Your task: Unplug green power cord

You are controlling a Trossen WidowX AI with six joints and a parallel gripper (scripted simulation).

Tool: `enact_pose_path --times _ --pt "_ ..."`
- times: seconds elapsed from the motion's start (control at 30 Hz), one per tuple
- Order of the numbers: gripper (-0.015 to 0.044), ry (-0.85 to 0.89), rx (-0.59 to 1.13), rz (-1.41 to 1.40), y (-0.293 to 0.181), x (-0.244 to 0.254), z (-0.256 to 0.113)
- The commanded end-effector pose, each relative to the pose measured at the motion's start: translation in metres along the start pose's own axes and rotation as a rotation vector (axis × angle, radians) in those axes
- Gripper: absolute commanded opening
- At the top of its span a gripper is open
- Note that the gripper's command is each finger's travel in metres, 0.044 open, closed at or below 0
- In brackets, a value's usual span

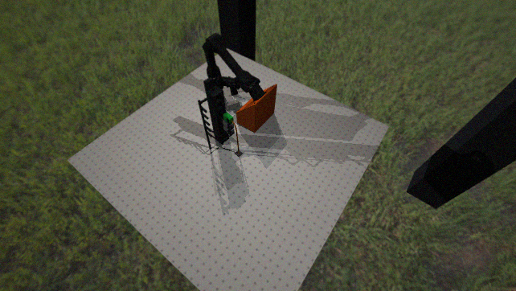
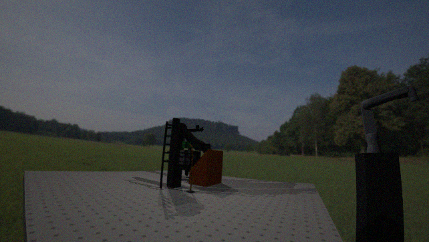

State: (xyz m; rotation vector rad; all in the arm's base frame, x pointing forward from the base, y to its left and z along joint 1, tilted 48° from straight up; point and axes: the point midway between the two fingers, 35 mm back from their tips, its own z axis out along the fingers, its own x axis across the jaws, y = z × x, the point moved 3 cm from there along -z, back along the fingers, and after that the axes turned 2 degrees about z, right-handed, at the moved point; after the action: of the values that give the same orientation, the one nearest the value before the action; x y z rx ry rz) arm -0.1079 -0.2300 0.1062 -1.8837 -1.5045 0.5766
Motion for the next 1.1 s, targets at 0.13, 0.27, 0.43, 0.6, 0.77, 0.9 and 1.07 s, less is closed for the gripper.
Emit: enact_pose_path --times 0.13,0.27,0.43,0.6,0.77,0.9,1.07 --pt "0.016 -0.156 -0.068 0.098 0.027 -0.014 -0.041" --pt "0.016 -0.232 -0.117 0.139 0.043 -0.016 -0.063" --pt "0.016 -0.317 -0.174 0.147 0.069 -0.015 -0.091" --pt "0.016 -0.396 -0.23 0.127 0.099 -0.009 -0.12" --pt "0.016 -0.462 -0.303 0.126 0.128 0.001 -0.147" --pt "0.016 -0.501 -0.375 0.146 0.149 0.01 -0.168" --pt "0.016 -0.532 -0.477 0.184 0.173 0.023 -0.193"
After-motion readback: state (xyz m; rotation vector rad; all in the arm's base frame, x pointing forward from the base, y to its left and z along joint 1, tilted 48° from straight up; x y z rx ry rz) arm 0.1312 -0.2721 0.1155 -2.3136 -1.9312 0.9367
